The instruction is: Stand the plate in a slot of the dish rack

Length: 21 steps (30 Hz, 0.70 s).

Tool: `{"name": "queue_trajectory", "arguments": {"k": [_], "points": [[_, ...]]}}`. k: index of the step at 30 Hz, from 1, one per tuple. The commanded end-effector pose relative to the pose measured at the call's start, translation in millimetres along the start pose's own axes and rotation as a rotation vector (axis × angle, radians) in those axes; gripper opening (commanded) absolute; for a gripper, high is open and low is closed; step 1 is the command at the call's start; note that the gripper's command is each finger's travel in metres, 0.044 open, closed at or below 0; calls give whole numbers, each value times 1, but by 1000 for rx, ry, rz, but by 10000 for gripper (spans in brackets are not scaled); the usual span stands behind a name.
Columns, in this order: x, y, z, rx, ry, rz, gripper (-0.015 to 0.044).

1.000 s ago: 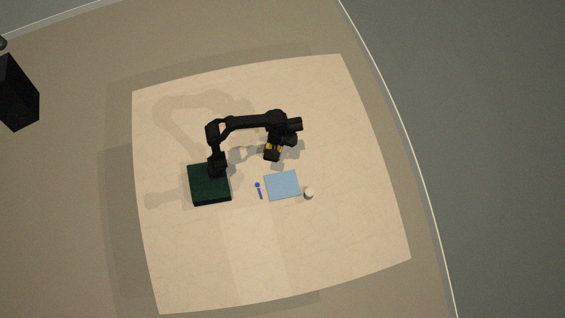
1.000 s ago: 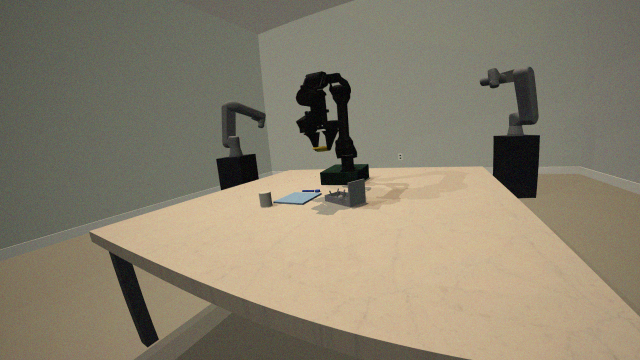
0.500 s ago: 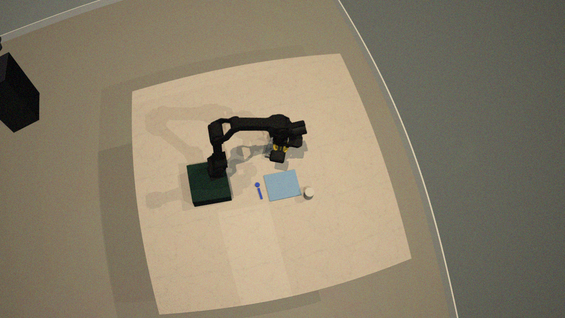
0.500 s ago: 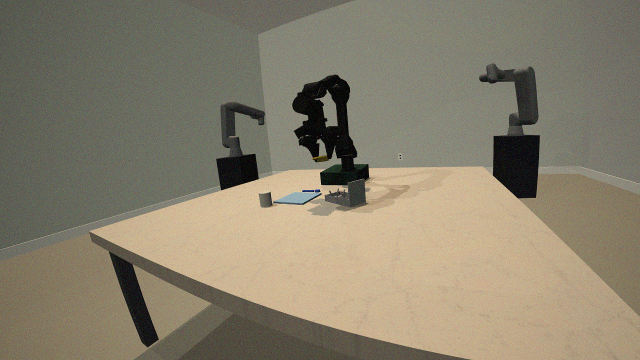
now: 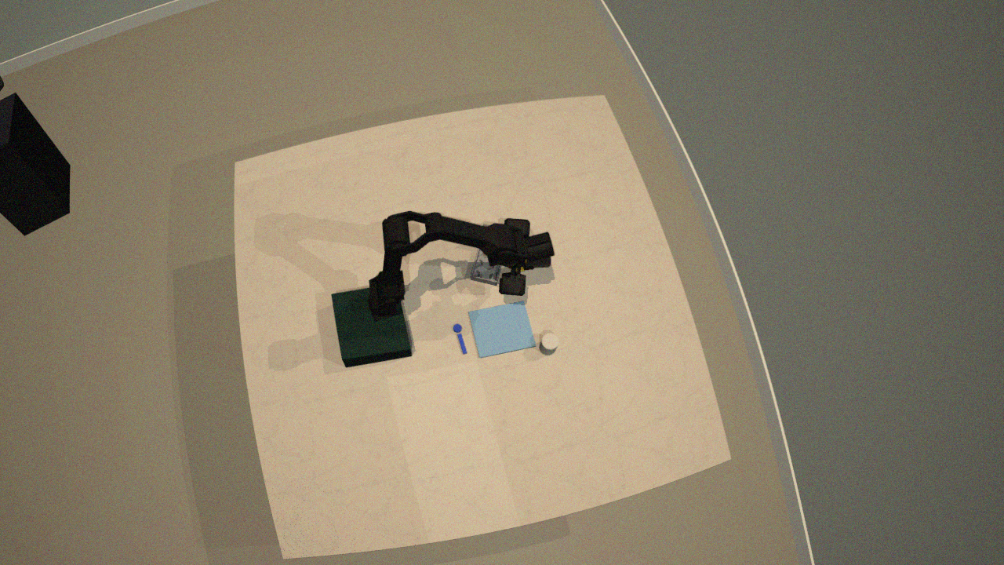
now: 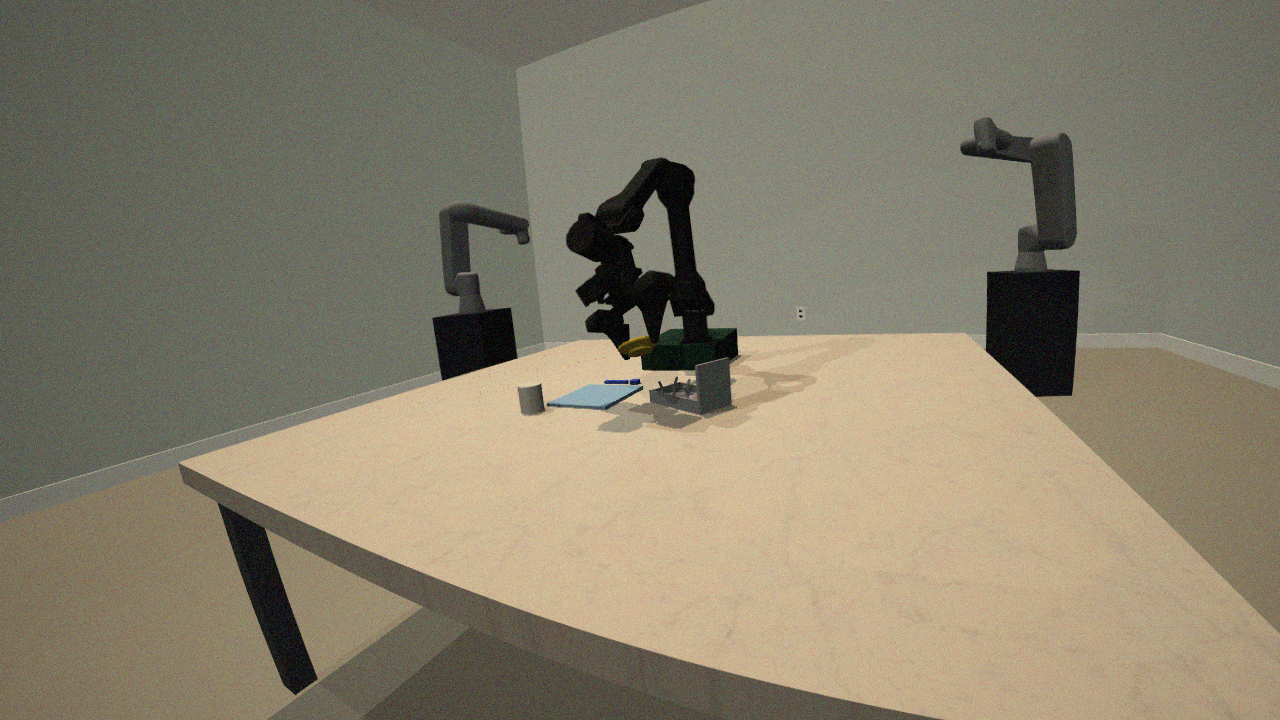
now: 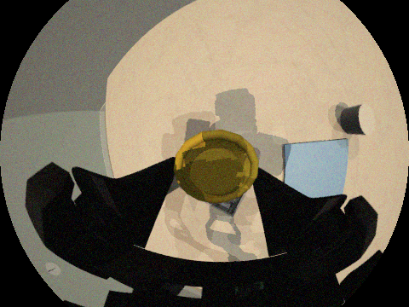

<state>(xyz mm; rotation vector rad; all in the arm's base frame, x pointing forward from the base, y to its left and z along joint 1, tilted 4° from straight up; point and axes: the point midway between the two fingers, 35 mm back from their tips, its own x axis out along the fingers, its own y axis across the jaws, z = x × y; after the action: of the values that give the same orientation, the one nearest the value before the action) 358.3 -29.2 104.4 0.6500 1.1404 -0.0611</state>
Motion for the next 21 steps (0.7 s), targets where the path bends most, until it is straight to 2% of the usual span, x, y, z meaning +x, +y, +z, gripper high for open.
{"name": "queue_trajectory", "arguments": {"k": [1, 21], "points": [[12, -1, 8, -36, -35, 74, 0], [47, -9, 27, -265, -236, 387, 0]]}}
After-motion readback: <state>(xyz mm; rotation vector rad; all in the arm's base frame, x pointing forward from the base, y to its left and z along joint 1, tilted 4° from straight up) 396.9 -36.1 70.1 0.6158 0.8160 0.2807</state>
